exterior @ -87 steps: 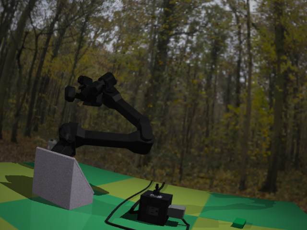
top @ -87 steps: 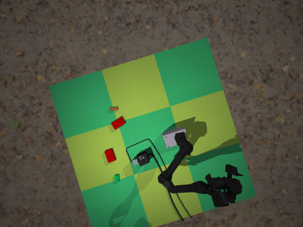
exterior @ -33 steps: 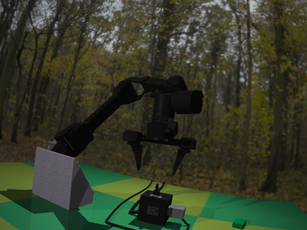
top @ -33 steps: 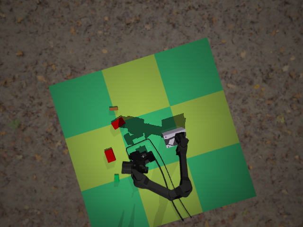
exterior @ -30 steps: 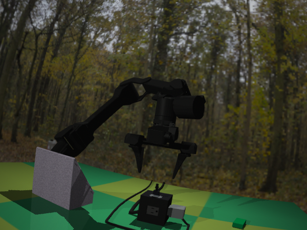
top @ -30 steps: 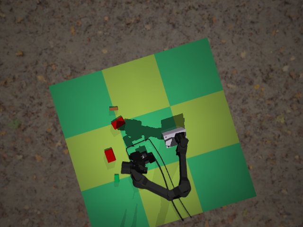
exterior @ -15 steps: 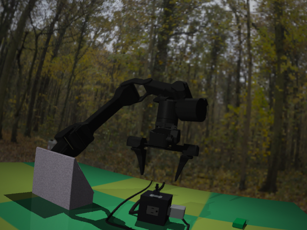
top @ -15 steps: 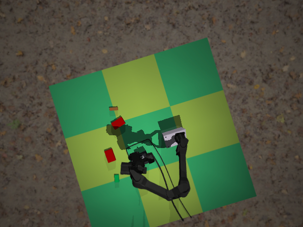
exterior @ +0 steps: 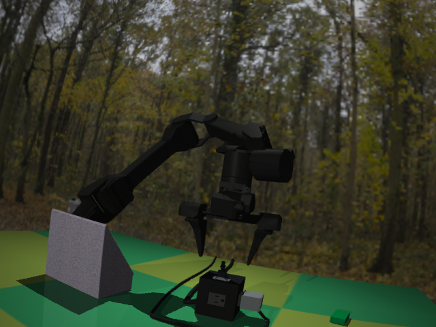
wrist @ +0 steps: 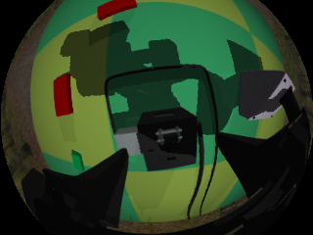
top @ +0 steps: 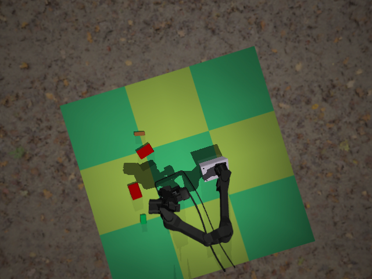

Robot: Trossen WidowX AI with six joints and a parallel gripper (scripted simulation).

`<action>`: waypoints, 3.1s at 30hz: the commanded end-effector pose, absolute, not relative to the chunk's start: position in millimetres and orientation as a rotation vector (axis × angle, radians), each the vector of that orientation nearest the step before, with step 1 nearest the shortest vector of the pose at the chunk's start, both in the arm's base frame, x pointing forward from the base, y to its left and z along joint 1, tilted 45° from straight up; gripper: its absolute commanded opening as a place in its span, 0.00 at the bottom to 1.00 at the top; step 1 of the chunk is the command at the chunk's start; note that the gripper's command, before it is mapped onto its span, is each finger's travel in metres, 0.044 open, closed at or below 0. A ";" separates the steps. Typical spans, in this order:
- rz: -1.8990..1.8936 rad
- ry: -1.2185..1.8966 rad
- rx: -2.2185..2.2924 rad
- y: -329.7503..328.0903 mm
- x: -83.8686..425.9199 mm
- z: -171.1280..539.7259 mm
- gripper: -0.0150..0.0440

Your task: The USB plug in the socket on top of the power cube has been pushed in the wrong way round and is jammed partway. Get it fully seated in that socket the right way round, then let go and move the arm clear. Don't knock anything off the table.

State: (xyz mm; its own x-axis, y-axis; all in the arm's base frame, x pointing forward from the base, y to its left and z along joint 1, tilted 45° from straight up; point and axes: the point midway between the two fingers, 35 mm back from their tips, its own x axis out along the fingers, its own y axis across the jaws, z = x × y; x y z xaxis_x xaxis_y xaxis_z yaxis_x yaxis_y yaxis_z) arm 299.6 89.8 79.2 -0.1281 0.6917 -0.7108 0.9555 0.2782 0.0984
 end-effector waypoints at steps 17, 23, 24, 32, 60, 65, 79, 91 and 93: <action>-0.510 1.891 1.480 94.7 298.5 74.5 0.60; -0.510 1.891 1.480 94.7 298.5 74.5 0.33; -0.510 1.891 1.480 94.7 298.5 74.5 0.29; -0.510 1.891 1.480 94.7 298.5 74.5 0.25; -0.512 1.891 1.481 87.1 299.8 82.1 0.25; -0.512 1.891 1.481 84.7 300.3 84.4 0.25; -0.512 1.891 1.480 78.2 301.5 91.0 0.25; -0.499 1.892 1.473 74.9 301.8 94.4 0.25; -0.468 1.892 1.455 75.2 301.7 94.1 0.25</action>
